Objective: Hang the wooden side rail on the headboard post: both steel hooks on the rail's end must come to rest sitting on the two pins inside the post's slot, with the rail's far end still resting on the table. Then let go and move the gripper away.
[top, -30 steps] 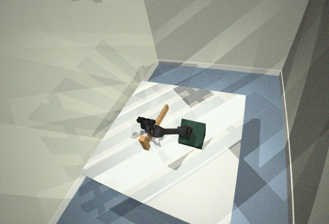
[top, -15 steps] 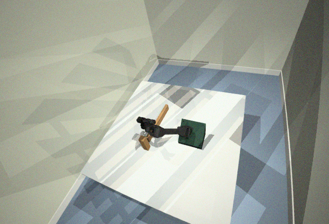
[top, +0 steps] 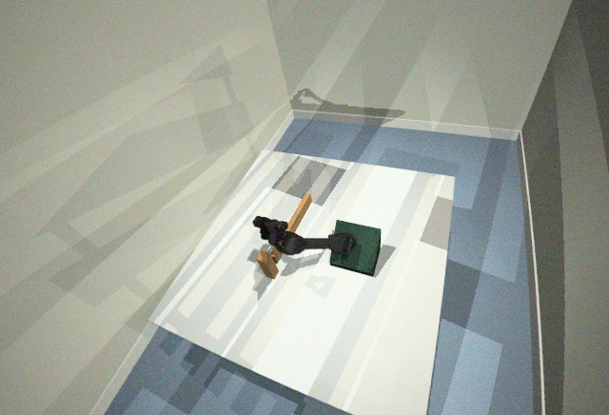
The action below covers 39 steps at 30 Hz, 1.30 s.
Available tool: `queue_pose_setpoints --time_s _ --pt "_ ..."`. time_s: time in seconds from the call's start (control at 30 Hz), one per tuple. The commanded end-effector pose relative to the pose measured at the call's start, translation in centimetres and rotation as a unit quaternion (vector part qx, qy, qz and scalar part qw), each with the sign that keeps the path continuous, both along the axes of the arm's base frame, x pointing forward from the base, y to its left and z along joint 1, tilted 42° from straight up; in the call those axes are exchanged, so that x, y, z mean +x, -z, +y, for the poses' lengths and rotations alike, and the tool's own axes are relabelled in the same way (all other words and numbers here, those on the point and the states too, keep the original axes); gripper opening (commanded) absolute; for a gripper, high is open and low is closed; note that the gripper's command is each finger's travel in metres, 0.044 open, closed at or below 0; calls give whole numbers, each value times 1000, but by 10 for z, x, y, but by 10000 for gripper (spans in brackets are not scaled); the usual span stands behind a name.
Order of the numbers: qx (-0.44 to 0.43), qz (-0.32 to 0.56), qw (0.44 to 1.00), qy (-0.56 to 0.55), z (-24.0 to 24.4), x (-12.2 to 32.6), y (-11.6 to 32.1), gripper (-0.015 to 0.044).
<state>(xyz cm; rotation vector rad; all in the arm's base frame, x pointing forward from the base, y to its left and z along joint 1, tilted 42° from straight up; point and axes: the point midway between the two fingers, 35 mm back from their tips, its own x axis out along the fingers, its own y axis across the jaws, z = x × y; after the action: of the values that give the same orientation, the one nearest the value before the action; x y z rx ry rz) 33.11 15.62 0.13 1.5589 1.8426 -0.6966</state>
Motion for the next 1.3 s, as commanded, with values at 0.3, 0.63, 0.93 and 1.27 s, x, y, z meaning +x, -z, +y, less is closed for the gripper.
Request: queue_pose_setpoints --time_s 0.3,0.63,0.93,1.27 --pt "5 -29 999 -31 0 -2 0 0" --pt "5 -29 999 -31 -1 -7 0 0" --pt "5 -22 999 -25 -2 -7 1 0" --pt "5 -29 999 -31 -2 -7 1 0"
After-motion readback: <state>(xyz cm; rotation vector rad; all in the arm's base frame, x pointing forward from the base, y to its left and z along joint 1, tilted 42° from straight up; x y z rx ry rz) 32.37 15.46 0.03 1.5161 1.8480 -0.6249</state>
